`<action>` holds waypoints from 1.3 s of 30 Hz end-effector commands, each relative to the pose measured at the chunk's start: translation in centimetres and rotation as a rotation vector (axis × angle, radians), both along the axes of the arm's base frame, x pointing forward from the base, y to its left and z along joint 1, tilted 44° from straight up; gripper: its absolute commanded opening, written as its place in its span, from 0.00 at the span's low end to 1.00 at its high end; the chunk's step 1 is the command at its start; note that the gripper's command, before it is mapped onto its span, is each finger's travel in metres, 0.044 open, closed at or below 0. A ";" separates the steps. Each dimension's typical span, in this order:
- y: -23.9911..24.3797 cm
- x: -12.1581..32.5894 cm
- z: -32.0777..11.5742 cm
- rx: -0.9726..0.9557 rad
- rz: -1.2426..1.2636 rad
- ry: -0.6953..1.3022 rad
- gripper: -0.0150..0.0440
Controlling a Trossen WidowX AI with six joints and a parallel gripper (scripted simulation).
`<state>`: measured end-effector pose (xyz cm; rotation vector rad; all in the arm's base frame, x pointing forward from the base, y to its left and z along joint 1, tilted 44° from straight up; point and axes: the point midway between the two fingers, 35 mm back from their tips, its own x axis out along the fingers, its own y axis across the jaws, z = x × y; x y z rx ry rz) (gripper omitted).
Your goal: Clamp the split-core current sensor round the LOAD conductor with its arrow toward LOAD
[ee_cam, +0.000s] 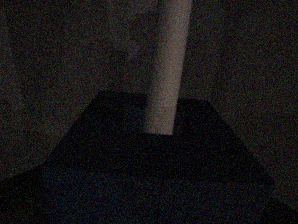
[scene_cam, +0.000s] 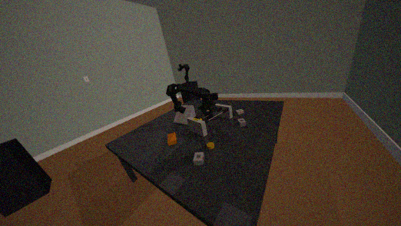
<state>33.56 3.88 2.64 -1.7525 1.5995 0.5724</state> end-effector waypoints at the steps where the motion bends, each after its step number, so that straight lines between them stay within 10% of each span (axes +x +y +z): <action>1: 0.0 0.0 0.0 0.000 -0.001 -0.001 0.72; 32: 0.0 0.0 0.0 0.000 -0.001 -0.001 0.72; 39: 0.0 0.0 0.0 0.000 -0.001 -0.001 1.00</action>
